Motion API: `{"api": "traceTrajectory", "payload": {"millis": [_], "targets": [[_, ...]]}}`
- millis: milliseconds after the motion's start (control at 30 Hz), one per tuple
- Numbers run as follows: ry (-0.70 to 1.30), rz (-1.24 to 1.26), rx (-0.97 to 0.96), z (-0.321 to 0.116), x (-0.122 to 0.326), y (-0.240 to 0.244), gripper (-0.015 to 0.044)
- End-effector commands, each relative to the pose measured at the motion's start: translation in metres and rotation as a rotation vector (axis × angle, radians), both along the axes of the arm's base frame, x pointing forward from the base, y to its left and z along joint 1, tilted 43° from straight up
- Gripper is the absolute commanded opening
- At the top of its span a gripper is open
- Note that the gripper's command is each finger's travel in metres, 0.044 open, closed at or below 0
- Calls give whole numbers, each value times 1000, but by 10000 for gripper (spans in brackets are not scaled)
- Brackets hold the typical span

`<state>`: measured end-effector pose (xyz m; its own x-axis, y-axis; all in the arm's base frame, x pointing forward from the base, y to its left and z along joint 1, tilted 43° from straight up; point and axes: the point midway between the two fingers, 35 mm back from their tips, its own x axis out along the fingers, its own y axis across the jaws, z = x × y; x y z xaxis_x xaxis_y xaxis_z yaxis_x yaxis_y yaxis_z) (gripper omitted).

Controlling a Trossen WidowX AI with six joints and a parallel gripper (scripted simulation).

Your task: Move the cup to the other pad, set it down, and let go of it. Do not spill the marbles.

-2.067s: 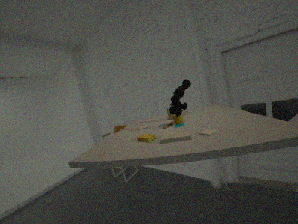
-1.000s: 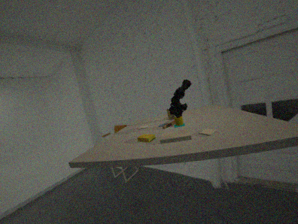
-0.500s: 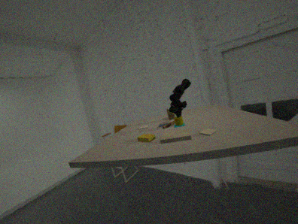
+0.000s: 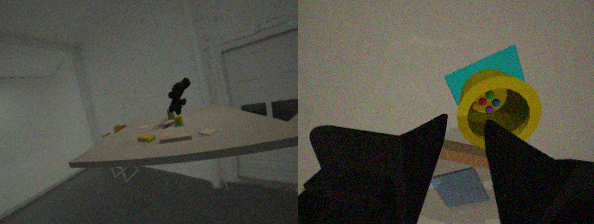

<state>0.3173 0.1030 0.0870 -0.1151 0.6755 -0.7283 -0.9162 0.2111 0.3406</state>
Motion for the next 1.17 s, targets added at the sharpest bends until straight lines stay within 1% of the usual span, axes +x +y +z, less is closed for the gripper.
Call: {"api": "traceTrajectory", "payload": {"millis": [0,367,933,1133], "targets": [[-7,2,-4,4,0,-3,147],[-1,-1,-1,3,1,-3,435],[-7,2,-6,46,8,-40,440],[-4,-3,-2,46,8,-39,440]]}}
